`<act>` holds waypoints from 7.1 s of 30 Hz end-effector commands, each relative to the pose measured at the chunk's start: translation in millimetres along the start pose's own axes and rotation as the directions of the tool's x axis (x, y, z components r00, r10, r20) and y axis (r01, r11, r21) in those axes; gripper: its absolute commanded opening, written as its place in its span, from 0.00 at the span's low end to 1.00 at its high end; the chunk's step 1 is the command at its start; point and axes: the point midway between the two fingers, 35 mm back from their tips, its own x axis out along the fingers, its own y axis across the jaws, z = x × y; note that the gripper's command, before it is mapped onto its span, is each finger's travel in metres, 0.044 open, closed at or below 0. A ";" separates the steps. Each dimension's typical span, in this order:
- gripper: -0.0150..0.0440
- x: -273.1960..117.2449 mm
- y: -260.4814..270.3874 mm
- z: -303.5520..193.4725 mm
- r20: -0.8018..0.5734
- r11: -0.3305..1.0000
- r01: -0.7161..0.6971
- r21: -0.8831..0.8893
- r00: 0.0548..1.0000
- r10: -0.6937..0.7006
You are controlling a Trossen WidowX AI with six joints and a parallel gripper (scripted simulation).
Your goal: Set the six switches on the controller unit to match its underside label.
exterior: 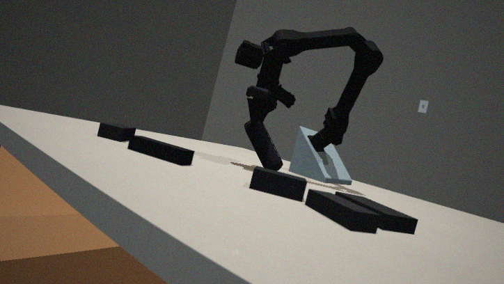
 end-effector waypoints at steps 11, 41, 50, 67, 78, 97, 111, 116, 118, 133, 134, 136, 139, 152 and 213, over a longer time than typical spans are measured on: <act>0.82 -2.4 1.7 14.1 0.016 1.000 -0.004 0.006 1.000 0.004; 0.82 -9.5 1.6 37.3 0.017 1.000 -0.004 0.007 1.000 0.004; 0.82 -10.9 1.5 44.5 0.017 1.000 -0.004 0.007 1.000 0.004; 0.83 -12.7 1.4 59.3 0.018 1.000 -0.004 0.008 1.000 0.004; 0.83 -13.5 1.3 72.9 0.018 1.000 -0.005 0.008 1.000 0.004; 0.83 -13.8 1.1 89.7 0.019 1.000 -0.005 0.008 1.000 0.004; 0.83 -13.3 1.0 101.2 0.019 1.000 -0.005 0.009 1.000 0.004; 0.83 -12.9 1.0 105.3 0.020 1.000 -0.005 0.009 1.000 0.004; 0.83 -12.8 1.0 106.9 0.020 1.000 -0.005 0.009 1.000 0.004; 0.83 -11.2 0.8 119.1 0.020 1.000 -0.005 0.009 1.000 0.004; 0.83 -11.1 0.8 119.9 0.020 1.000 -0.005 0.009 1.000 0.004; 0.83 -10.9 0.8 121.5 0.020 1.000 -0.005 0.009 1.000 0.004; 0.83 -10.4 0.8 123.9 0.020 1.000 -0.004 0.009 1.000 0.004; 0.83 -8.3 0.7 134.3 0.021 1.000 -0.004 0.009 1.000 0.004; 0.83 8.6 0.1 179.7 0.023 1.000 -0.004 0.010 1.000 0.003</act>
